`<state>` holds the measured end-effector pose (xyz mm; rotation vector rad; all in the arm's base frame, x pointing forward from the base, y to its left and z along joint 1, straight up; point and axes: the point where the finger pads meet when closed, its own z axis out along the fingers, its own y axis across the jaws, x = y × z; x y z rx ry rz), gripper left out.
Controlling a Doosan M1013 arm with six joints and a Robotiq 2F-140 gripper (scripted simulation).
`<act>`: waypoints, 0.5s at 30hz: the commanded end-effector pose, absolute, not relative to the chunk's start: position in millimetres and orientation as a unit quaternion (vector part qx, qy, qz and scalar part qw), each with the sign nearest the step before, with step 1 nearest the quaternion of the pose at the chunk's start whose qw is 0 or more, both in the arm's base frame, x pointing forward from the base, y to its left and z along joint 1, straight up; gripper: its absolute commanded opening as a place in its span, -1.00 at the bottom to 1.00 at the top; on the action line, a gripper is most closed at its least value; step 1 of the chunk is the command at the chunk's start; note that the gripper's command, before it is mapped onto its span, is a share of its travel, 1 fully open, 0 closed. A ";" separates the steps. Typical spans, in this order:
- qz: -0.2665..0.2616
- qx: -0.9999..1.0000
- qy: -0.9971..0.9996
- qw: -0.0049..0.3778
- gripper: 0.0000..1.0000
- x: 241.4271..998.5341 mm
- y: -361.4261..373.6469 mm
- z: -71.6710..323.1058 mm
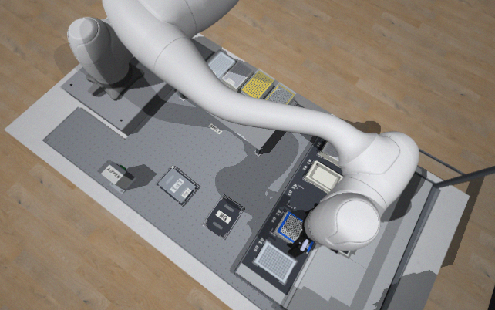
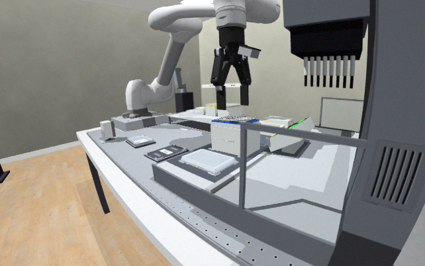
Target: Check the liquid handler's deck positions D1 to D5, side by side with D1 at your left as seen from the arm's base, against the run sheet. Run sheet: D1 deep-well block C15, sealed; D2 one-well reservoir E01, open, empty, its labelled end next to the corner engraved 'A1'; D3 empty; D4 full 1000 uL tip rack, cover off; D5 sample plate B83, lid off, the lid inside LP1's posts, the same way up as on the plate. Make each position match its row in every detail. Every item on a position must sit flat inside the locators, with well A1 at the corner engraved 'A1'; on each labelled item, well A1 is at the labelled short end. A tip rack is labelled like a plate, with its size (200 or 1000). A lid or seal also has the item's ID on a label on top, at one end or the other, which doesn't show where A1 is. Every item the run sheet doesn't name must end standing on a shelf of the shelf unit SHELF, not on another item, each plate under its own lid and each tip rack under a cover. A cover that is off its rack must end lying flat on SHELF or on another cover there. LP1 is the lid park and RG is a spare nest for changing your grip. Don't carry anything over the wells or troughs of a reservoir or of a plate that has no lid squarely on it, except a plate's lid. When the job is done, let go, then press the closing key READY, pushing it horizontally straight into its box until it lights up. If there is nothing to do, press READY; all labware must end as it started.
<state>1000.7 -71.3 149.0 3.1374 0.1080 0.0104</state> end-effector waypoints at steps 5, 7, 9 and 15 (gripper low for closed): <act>0.004 0.999 0.034 0.001 0.59 1001.0 -71.2 150.5; 0.004 0.999 0.034 0.001 0.59 1001.0 -71.2 150.5; 0.004 0.999 0.034 0.001 0.59 1001.0 -71.2 150.5; 0.004 0.999 0.034 0.001 0.59 1000.7 -66.2 150.5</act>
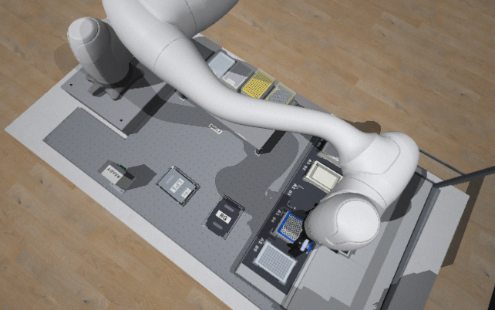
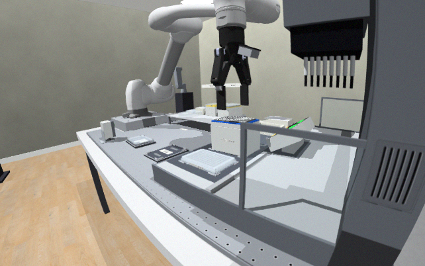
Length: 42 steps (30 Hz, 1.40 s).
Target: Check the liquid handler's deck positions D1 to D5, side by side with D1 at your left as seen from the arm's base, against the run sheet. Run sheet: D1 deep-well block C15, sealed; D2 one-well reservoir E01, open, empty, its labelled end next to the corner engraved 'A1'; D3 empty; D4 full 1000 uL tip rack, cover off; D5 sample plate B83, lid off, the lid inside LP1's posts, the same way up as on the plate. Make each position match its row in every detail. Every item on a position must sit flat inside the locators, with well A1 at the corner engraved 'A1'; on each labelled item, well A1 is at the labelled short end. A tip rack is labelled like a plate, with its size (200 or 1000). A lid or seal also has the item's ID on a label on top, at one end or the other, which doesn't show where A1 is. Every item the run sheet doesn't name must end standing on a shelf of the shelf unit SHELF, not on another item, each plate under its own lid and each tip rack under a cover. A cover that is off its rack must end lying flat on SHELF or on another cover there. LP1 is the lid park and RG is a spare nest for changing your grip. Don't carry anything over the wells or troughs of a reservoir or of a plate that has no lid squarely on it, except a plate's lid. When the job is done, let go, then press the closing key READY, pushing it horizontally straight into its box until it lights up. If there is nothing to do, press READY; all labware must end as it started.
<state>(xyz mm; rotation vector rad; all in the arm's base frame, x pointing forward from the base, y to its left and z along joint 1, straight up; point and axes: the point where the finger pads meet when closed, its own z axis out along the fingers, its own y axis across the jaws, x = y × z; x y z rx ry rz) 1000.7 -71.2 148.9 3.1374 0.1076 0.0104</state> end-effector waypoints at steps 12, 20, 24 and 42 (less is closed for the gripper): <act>0.004 0.999 0.034 0.001 0.59 997.2 -16.3 150.4; 0.004 0.999 0.034 0.001 0.59 994.5 23.6 150.3; 0.004 0.999 0.034 0.001 0.59 993.8 33.5 150.2; 0.004 0.999 0.034 0.001 0.59 992.4 52.5 150.2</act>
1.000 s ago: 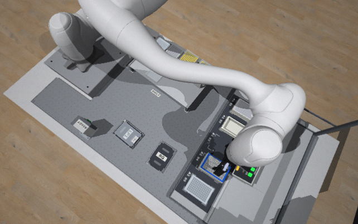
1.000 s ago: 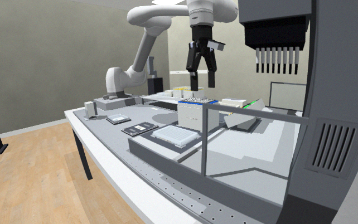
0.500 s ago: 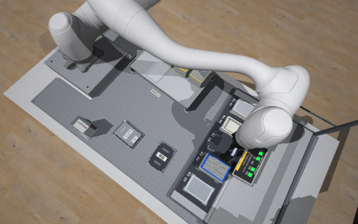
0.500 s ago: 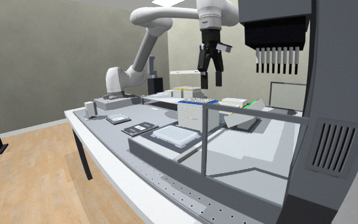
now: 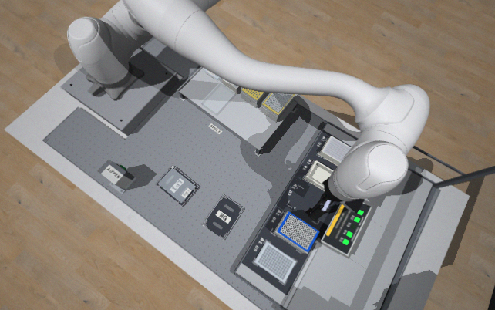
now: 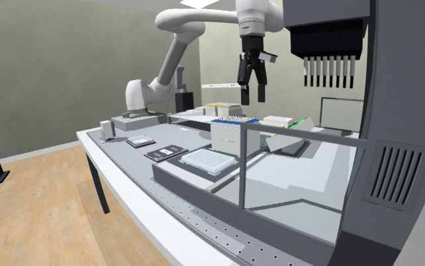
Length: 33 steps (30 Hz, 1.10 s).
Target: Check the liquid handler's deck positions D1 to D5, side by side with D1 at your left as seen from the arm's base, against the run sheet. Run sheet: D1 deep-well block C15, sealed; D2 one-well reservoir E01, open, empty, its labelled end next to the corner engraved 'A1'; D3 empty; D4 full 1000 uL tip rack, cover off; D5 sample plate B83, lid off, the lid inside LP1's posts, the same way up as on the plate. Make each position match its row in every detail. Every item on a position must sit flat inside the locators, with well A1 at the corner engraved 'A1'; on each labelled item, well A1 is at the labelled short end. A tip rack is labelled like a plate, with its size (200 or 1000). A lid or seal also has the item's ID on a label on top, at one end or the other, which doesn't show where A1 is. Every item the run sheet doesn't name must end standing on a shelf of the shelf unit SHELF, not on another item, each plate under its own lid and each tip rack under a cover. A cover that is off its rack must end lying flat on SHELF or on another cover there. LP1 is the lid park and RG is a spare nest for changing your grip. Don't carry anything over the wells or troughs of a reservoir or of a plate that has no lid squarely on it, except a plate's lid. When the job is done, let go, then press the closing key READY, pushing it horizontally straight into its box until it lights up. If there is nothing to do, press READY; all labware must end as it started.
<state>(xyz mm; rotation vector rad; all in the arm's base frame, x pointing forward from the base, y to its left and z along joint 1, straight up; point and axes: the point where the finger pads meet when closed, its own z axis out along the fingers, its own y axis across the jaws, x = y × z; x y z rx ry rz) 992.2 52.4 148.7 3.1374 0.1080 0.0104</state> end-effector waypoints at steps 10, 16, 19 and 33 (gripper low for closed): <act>0.004 0.999 0.034 0.001 0.59 992.4 52.5 150.2; 0.004 0.999 0.034 0.001 0.59 992.4 52.5 150.2; 0.004 0.999 0.034 0.001 0.59 992.4 52.5 150.2; 0.004 0.999 0.034 0.001 0.59 989.0 102.4 150.1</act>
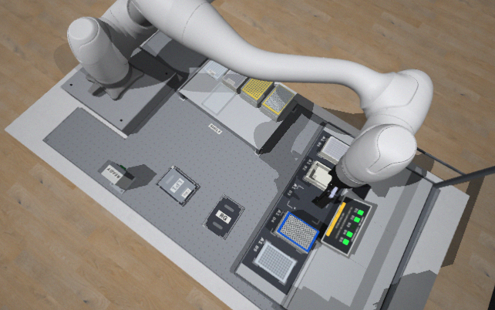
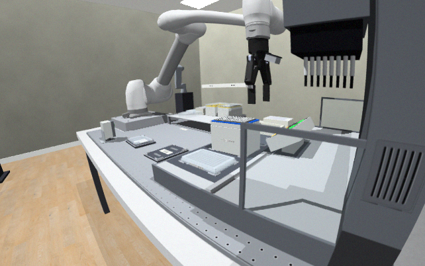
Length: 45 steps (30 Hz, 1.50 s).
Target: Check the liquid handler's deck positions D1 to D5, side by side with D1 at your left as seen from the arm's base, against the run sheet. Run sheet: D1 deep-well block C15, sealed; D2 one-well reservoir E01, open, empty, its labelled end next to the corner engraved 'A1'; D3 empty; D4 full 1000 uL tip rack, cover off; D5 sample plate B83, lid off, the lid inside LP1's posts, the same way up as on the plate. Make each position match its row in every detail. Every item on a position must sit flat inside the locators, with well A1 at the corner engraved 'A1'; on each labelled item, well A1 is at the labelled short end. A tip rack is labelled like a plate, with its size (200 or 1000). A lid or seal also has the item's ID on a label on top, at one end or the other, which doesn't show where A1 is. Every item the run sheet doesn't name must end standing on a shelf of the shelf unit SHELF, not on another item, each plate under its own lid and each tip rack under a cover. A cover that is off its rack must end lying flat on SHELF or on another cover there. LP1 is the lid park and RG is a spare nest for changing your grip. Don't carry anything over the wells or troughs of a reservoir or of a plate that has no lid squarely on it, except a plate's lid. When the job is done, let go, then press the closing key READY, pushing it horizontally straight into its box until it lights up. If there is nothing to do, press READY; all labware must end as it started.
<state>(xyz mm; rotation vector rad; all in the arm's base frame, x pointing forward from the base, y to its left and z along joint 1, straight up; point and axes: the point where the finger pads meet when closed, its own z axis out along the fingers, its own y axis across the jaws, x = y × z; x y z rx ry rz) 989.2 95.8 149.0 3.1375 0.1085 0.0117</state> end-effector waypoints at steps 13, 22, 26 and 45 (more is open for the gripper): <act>0.004 0.999 0.034 0.001 0.59 984.5 167.3 149.9; 0.004 0.999 0.034 0.001 0.59 983.9 176.3 149.9; 0.004 0.999 0.034 0.001 0.59 983.9 176.2 149.9; 0.004 0.999 0.034 0.001 0.59 983.9 176.2 149.9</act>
